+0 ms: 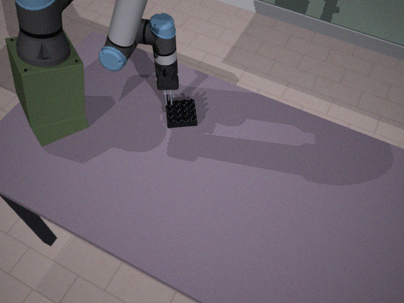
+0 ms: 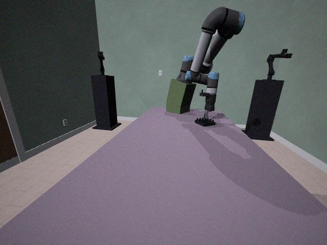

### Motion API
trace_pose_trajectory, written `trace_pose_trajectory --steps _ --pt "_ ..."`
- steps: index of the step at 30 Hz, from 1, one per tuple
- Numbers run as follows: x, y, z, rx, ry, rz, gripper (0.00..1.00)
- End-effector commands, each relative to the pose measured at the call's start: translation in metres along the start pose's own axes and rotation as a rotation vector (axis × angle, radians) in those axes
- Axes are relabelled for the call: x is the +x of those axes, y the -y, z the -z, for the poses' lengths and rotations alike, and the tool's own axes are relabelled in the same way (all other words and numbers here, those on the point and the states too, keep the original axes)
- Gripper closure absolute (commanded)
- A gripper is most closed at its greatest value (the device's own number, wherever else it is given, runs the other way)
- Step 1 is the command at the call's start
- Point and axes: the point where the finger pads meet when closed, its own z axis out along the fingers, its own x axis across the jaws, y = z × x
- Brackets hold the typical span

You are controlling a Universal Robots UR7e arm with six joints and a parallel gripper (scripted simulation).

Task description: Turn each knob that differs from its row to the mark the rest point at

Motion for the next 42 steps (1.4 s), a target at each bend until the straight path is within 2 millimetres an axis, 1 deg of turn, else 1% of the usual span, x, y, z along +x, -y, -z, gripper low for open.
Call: trace_pose_trajectory --steps 1,21,36,38,42 --pt "-0.0003 0.0000 0.0003 0.000 0.001 0.000 0.70" --pt "-0.0003 0.0000 0.0003 0.000 0.001 -0.041 0.70" --pt "-0.0003 0.0000 0.0003 0.000 0.001 -0.201 0.70" --pt "-0.0003 0.0000 0.0003 0.000 0.001 -0.201 0.70" --pt "-0.0004 0.0000 0.0003 0.000 0.001 -0.266 0.70"
